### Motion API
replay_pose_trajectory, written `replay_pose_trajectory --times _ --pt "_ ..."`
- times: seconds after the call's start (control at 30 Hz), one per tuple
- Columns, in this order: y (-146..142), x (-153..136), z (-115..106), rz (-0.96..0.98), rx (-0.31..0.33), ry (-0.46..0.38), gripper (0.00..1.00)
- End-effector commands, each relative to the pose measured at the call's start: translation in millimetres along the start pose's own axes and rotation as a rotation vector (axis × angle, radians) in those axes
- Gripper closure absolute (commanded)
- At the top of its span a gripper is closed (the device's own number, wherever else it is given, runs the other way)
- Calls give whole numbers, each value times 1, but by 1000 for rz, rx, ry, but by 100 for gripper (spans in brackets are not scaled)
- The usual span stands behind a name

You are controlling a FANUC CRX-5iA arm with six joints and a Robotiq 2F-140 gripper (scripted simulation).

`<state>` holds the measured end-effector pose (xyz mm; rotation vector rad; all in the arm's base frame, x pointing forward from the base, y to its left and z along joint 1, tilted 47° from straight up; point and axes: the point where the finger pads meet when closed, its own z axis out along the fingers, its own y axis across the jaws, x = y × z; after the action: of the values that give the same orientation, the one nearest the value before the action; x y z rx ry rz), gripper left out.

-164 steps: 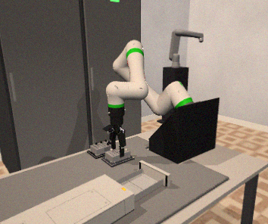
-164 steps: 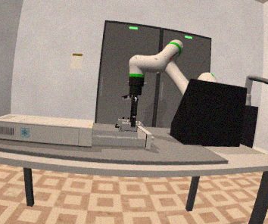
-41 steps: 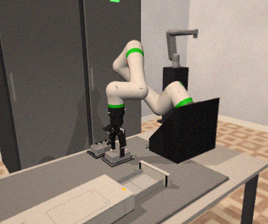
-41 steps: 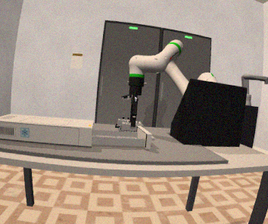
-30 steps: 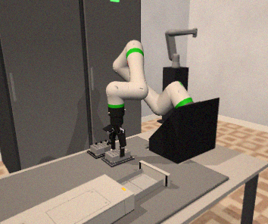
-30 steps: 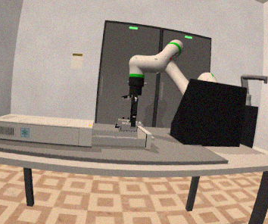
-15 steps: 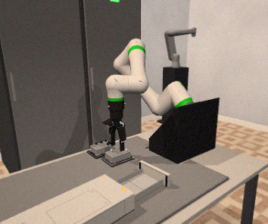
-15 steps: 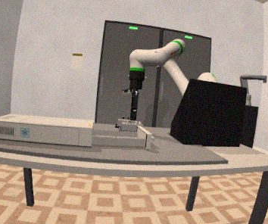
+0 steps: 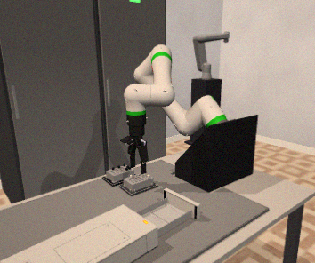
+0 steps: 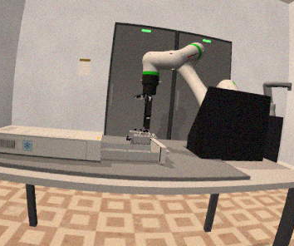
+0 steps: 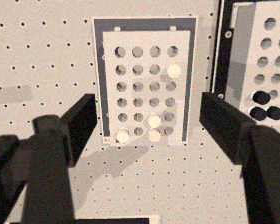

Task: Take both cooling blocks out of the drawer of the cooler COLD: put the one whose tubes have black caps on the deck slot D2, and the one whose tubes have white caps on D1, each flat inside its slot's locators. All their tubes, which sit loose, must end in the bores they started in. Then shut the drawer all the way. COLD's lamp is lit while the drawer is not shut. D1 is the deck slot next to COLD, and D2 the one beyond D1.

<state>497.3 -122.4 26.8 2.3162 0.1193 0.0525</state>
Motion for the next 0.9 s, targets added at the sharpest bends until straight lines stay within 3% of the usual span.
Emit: replay_pose_trajectory --times 0.0,0.87 --pt "0 1 -4 0 0 2 34" --pt "0 1 -34 0 0 2 34"
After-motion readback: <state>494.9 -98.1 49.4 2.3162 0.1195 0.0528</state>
